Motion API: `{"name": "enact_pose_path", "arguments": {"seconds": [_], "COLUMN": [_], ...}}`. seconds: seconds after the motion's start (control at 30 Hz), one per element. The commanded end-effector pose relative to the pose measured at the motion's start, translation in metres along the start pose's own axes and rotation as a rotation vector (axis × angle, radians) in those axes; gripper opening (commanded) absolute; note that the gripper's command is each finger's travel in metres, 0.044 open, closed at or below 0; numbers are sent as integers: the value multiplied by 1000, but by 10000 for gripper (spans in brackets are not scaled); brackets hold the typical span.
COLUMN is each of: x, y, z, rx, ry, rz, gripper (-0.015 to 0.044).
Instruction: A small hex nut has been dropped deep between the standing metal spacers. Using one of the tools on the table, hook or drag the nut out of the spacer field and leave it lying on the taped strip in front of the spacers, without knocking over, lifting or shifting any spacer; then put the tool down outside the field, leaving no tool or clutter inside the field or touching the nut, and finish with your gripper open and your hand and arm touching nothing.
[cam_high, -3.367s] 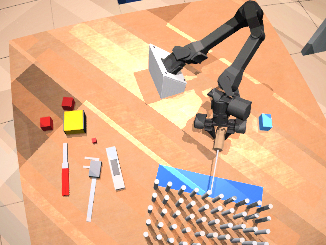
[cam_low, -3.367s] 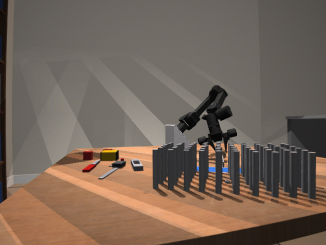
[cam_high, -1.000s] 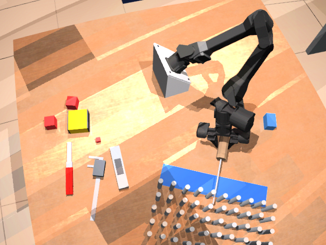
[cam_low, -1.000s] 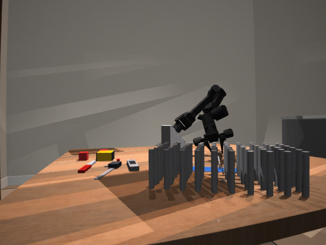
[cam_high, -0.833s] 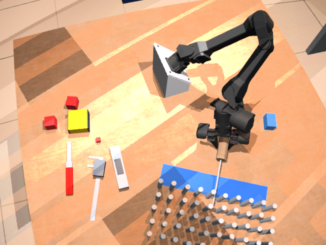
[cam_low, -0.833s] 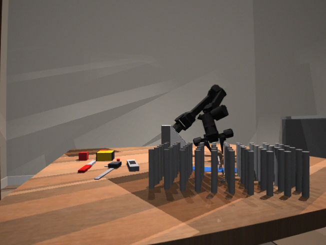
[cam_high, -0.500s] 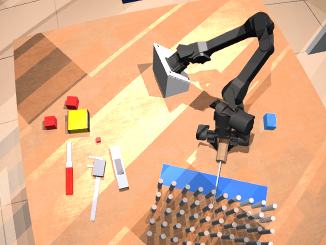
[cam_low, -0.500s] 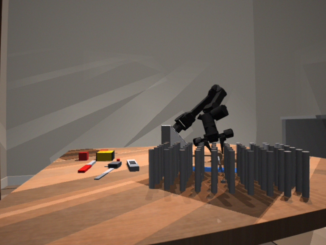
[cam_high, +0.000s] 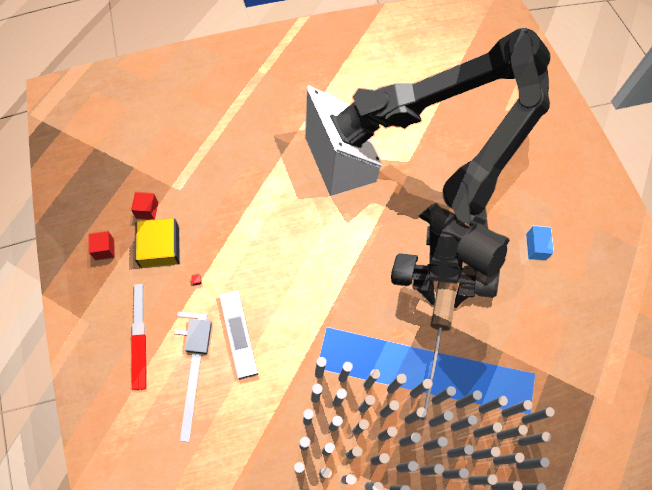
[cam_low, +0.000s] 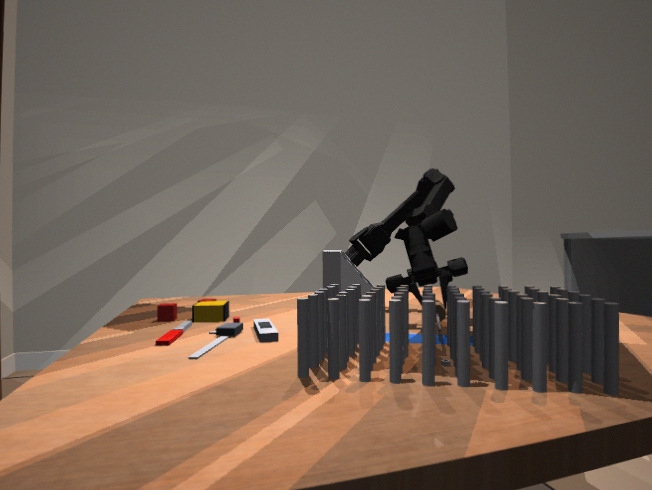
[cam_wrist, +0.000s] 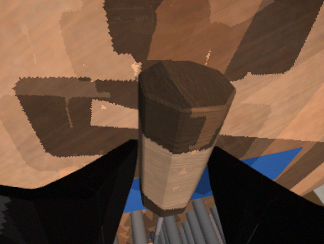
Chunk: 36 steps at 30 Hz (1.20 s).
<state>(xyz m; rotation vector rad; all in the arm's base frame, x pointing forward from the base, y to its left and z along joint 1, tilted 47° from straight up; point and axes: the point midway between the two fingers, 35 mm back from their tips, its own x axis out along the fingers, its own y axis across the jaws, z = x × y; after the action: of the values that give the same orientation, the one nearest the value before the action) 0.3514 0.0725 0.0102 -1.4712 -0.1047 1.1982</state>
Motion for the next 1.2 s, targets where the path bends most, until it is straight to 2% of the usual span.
{"name": "enact_pose_path", "arguments": {"seconds": [0.0,1.17], "x": [0,7], "y": [-4,-4], "z": [-7,-28], "rx": [-10,-12], "ry": [7,8], "rz": [-8,-9], "gripper": [0,0]}}
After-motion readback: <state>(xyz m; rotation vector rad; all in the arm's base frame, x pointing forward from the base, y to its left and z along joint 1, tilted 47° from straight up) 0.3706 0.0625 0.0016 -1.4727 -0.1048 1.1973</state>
